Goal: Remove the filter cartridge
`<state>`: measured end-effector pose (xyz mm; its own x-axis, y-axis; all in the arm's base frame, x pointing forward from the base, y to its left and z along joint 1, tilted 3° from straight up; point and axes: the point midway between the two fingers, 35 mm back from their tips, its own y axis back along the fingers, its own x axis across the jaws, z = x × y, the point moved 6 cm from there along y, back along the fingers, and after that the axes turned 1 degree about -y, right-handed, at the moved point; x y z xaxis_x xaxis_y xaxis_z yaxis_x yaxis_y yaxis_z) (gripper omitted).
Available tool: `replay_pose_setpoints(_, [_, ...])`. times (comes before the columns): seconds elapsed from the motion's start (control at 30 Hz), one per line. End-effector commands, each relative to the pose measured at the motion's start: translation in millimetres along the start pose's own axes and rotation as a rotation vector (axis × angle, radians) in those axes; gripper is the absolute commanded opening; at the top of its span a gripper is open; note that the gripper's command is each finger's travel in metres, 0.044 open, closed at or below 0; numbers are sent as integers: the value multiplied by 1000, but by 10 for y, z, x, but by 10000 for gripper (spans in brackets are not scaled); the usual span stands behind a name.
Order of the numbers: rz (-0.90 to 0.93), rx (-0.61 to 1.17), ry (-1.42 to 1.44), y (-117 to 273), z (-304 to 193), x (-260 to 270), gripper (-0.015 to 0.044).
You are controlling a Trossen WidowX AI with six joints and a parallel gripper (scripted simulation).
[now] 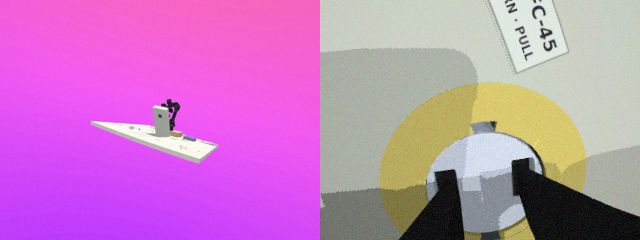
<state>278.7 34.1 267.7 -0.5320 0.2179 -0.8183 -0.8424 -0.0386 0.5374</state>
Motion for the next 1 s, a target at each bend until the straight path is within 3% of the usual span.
replay_pose_setpoints(0.0, [-2, -4, 5, -38, 3, -4, 114])
replay_pose_setpoints(0.97, [-2, -4, 5, -143, 4, -5, 114])
